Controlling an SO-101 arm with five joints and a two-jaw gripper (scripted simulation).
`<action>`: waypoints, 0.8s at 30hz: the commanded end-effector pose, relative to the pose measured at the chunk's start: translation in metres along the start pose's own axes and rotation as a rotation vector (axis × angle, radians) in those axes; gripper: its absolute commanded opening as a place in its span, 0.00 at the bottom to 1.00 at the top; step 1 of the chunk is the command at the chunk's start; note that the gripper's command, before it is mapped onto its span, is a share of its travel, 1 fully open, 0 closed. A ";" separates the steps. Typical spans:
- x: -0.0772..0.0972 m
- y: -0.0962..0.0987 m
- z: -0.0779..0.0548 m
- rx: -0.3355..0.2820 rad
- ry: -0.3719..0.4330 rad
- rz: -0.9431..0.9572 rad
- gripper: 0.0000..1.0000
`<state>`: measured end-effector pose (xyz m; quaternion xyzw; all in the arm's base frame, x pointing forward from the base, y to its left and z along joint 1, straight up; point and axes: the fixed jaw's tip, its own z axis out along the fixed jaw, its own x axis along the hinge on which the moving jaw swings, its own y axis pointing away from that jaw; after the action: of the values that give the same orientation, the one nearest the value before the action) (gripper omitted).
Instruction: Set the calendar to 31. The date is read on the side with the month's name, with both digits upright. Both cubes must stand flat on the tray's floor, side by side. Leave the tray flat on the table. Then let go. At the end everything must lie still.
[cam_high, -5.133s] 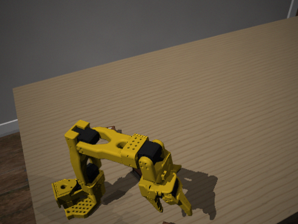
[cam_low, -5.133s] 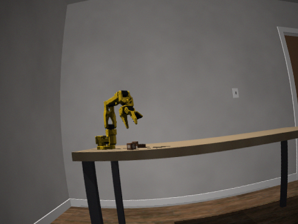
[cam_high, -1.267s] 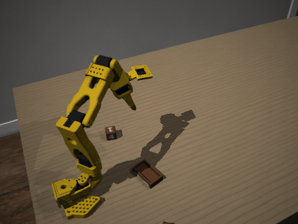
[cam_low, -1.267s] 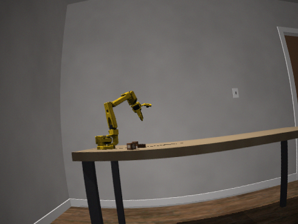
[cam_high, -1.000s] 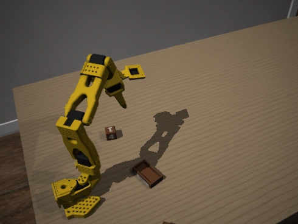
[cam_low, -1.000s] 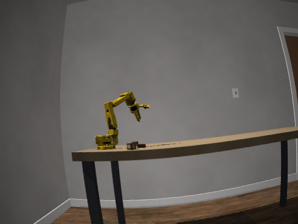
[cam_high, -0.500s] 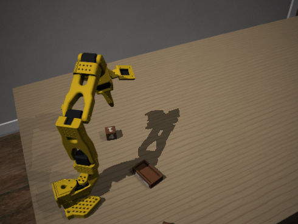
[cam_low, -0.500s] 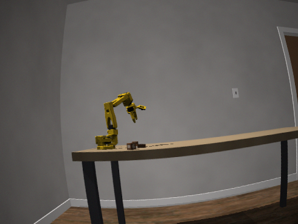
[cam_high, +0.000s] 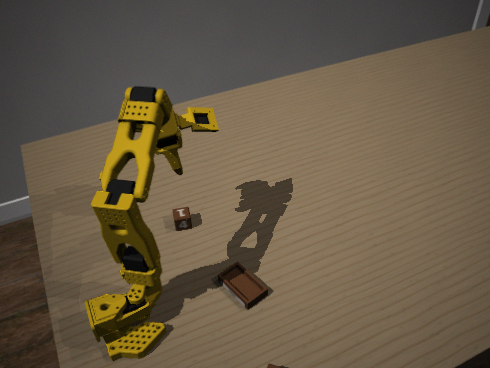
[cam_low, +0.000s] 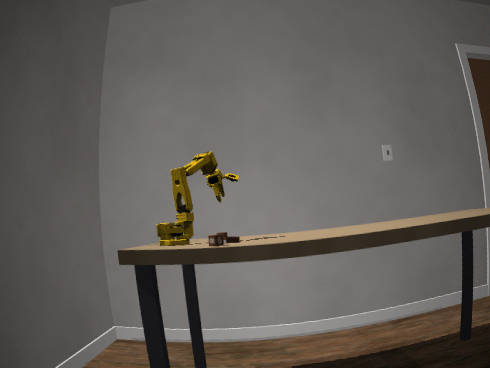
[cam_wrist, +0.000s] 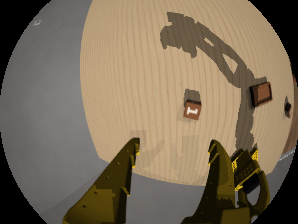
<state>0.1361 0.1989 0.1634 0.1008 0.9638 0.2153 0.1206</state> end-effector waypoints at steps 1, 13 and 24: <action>-0.001 0.008 -0.006 -0.050 -0.015 0.004 0.35; 0.005 -0.005 0.033 0.124 0.057 0.003 0.35; 0.016 -0.032 0.079 0.355 0.154 0.002 0.35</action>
<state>0.1375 0.2008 0.0811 0.1040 0.9928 0.0518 0.0294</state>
